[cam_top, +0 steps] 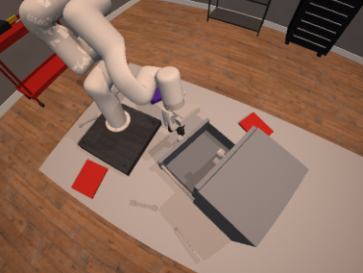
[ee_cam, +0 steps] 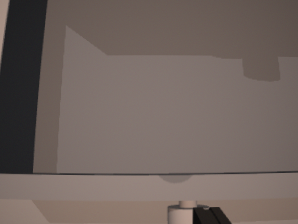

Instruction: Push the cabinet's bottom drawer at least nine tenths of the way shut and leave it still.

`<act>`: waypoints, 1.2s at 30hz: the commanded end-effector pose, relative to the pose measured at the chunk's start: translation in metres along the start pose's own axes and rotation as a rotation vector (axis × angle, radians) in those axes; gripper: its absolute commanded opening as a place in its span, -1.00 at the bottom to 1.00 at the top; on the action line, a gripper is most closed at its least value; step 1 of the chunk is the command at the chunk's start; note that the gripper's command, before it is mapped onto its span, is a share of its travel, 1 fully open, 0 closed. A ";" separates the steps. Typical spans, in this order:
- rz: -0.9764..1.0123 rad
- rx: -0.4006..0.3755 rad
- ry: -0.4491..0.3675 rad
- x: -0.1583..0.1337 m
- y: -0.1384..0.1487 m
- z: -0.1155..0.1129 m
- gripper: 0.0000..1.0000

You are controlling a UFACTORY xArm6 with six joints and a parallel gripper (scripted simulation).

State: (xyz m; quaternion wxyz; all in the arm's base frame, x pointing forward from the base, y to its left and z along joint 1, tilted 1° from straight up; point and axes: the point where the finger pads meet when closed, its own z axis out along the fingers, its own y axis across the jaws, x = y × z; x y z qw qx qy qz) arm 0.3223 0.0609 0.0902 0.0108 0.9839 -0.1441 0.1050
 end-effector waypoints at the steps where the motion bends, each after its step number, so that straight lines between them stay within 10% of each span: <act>1: 0.000 0.002 0.003 0.001 -0.001 -0.001 -1.00; 22: 0.000 0.004 0.002 0.003 -0.001 -0.018 -1.00; 23: 0.000 0.004 0.002 0.003 -0.001 -0.018 0.20; 36: 0.000 0.004 0.002 0.003 -0.001 -0.018 0.20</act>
